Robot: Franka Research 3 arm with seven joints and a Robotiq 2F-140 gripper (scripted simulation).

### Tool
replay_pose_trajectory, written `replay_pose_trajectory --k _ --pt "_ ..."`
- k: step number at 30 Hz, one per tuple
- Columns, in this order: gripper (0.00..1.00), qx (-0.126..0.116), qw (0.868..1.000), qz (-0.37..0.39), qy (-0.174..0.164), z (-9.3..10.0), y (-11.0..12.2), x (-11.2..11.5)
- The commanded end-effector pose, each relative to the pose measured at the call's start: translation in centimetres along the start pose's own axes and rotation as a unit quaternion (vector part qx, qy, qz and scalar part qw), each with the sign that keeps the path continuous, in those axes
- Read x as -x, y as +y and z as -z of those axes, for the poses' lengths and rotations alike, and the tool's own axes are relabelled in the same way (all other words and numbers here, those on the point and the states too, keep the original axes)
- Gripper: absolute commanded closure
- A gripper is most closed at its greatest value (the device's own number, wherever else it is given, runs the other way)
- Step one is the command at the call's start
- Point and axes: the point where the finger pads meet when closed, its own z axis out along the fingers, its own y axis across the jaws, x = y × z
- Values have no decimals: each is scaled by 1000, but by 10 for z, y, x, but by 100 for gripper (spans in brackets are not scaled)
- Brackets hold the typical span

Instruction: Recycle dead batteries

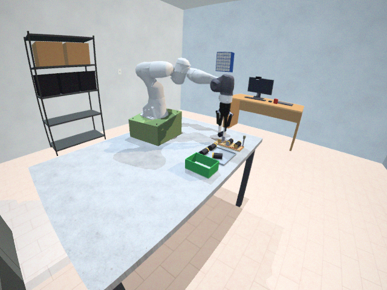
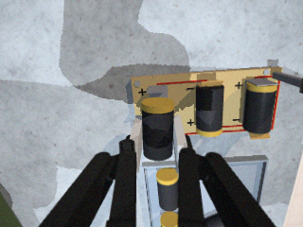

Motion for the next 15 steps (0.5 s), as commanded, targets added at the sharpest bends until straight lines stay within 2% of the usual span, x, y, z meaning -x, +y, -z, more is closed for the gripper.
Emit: replay_pose_trajectory --k 1,15 --pt "84 2 1000 -2 0 0 2 0" --pt "84 2 999 33 0 0 2 0"
